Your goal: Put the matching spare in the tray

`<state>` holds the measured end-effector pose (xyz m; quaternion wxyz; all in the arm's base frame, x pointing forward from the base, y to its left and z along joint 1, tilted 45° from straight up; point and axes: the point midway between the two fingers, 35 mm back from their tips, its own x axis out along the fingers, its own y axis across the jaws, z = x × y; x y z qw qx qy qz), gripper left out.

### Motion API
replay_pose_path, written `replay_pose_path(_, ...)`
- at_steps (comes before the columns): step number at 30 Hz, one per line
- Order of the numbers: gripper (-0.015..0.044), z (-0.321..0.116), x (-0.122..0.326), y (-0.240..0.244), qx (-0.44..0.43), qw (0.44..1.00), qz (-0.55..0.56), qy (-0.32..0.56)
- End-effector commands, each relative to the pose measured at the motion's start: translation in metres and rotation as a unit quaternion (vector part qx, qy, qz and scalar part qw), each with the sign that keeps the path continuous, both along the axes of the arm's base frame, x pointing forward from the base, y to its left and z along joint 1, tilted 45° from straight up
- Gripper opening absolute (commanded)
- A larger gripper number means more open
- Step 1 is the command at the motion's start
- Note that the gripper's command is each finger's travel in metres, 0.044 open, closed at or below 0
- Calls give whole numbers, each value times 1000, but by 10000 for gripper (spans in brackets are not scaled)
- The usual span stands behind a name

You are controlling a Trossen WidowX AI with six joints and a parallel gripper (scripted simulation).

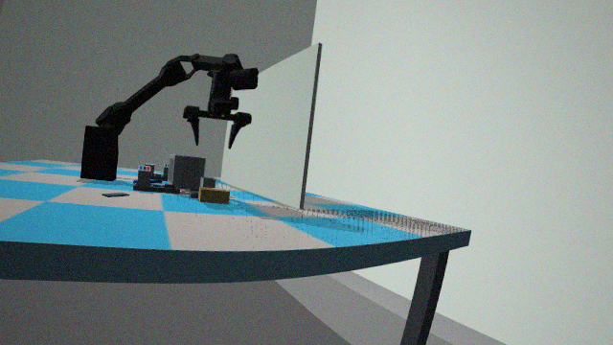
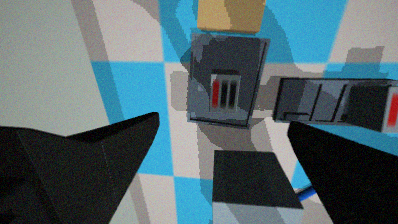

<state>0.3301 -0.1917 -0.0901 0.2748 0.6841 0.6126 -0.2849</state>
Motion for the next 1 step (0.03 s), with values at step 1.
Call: replay_pose_path(1, 440, 0, 0, 0, 0, 1000, -1, 0)
